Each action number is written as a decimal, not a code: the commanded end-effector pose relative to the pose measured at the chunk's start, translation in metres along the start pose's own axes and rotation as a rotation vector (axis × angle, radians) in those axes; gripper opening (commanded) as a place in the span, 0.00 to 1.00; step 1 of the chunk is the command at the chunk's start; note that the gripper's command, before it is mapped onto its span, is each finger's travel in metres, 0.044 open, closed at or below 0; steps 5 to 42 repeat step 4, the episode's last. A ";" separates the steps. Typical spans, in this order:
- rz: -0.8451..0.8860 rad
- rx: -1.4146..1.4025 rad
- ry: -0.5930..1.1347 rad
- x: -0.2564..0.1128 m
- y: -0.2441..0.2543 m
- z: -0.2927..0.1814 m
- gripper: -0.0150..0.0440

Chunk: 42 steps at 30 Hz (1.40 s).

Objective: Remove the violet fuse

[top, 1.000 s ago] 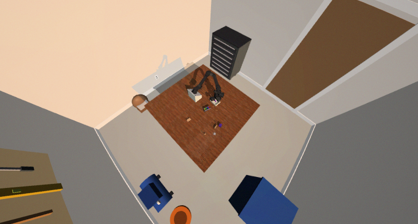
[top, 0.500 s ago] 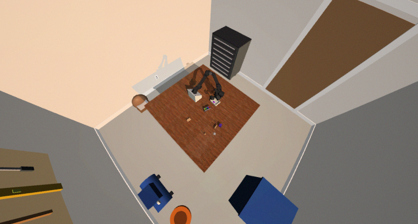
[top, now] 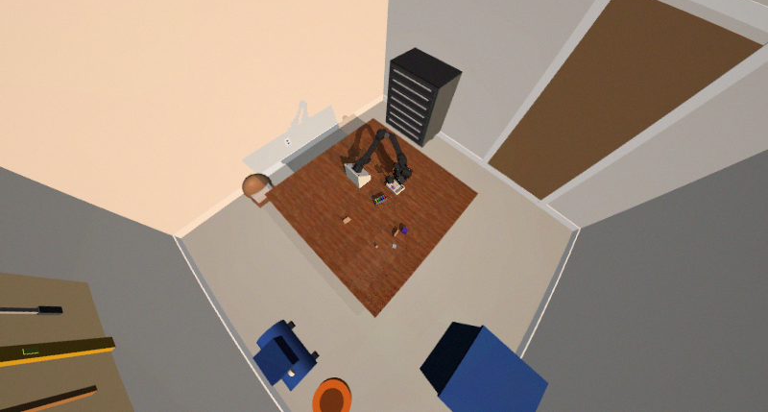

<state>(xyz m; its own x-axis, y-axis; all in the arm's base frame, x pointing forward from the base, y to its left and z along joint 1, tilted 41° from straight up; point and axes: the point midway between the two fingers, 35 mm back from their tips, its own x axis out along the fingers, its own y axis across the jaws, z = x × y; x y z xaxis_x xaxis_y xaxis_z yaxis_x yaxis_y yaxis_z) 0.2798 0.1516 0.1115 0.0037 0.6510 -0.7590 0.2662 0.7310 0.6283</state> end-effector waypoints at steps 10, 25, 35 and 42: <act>0.000 0.000 0.000 0.000 0.000 0.000 0.81; 0.000 0.000 0.000 0.000 0.000 0.000 0.81; 0.000 0.000 0.000 0.000 0.000 0.000 0.81; 0.000 0.000 0.000 0.000 0.000 0.000 0.81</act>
